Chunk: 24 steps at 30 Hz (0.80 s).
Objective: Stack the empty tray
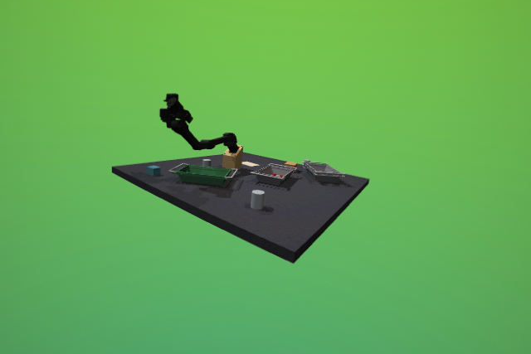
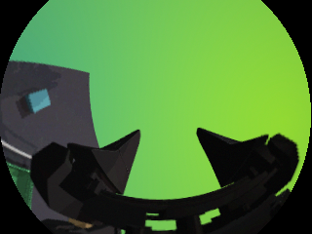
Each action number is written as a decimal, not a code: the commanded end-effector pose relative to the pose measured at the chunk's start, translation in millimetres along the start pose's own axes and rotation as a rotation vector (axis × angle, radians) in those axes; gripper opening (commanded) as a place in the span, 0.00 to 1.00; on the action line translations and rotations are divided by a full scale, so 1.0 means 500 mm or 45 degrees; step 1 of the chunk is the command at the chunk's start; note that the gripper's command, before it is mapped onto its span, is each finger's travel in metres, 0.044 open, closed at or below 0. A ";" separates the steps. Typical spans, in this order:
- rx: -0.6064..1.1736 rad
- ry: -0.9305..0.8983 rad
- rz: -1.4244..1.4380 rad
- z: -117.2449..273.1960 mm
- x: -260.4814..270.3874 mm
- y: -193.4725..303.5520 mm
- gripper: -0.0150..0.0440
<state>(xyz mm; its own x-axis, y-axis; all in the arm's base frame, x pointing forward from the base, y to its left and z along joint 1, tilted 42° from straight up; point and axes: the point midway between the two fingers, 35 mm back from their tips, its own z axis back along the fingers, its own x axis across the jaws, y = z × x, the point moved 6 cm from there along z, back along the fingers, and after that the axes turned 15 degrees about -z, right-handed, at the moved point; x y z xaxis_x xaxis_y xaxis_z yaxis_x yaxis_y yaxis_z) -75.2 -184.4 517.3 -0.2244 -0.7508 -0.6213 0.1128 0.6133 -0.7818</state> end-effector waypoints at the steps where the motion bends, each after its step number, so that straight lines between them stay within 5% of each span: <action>1: 0.000 0.000 0.000 0.000 0.000 0.000 0.89; 12: 0.140 0.191 -0.296 -0.049 -0.088 0.038 0.40; 24: 0.380 1.051 -1.271 -0.078 -0.378 0.234 0.39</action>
<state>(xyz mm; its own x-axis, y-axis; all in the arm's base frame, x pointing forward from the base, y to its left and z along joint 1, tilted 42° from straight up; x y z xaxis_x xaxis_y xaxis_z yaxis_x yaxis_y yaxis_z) -72.9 4.5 546.9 -0.7960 -0.5727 0.1959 -0.1155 -0.1740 -0.9779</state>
